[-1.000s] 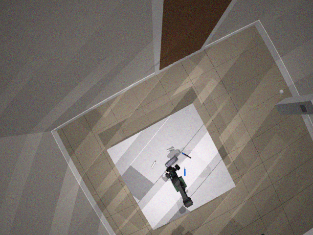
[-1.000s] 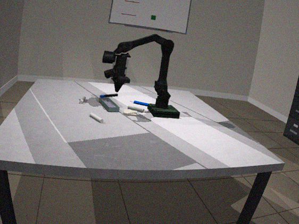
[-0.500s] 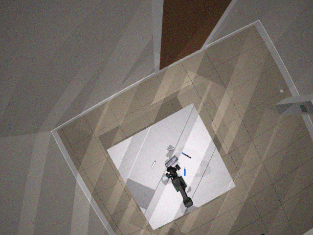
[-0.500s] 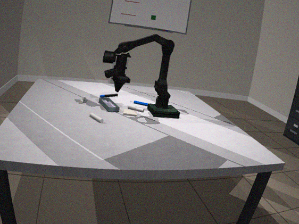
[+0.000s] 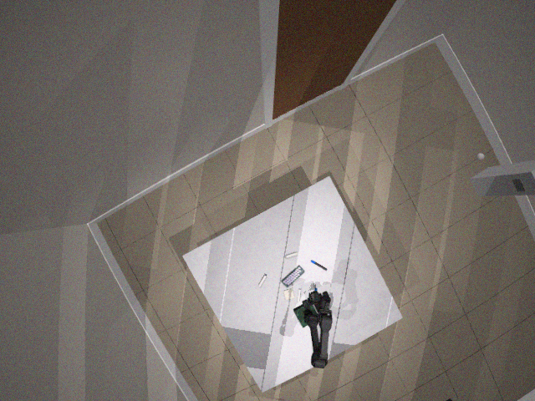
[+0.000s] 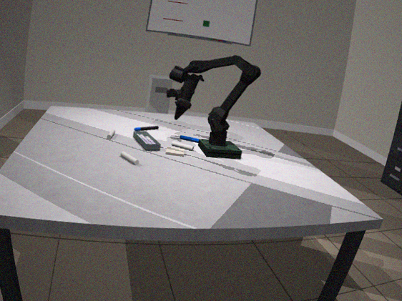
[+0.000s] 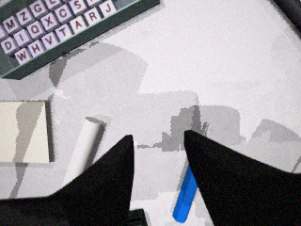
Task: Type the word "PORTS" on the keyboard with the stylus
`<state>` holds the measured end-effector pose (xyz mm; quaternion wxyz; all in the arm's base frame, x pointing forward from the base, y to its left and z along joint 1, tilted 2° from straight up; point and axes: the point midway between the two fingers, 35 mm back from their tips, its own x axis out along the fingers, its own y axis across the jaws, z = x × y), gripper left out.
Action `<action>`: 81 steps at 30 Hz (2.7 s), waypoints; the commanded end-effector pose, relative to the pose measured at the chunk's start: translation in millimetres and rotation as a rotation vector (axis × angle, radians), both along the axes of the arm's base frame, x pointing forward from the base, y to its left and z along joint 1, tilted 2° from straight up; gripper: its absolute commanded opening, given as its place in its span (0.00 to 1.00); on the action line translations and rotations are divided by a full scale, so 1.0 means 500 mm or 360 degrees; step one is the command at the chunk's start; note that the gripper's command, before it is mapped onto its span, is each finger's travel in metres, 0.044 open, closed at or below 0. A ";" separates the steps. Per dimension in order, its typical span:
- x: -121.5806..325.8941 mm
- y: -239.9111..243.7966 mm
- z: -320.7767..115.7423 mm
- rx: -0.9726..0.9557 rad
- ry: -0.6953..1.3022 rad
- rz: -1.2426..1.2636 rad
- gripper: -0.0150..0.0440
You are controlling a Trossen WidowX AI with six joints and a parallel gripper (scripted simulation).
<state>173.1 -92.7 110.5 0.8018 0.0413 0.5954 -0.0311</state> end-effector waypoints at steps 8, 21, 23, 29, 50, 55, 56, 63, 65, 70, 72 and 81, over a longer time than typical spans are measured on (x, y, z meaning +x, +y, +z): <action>-0.130 -0.042 -0.059 -0.0149 -0.0324 -0.0438 0.51; -0.149 -0.050 -0.082 -0.0216 -0.0383 -0.0534 0.51; -0.149 -0.050 -0.085 -0.0216 -0.0383 -0.0534 0.51; -0.148 -0.051 -0.095 -0.0216 -0.0383 -0.0534 0.51; -0.145 -0.054 -0.126 -0.0216 -0.0383 -0.0534 0.51; -0.144 -0.055 -0.133 -0.0216 -0.0383 -0.0534 0.51; -0.144 -0.055 -0.134 -0.0216 -0.0383 -0.0534 0.51; -0.144 -0.055 -0.145 -0.0216 -0.0383 -0.0534 0.51; -0.145 -0.055 -0.146 -0.0216 -0.0383 -0.0534 0.51; -0.145 -0.056 -0.153 -0.0216 -0.0383 -0.0534 0.51; -0.145 -0.056 -0.157 -0.0216 -0.0383 -0.0534 0.51; -0.145 -0.056 -0.170 -0.0216 -0.0383 -0.0534 0.51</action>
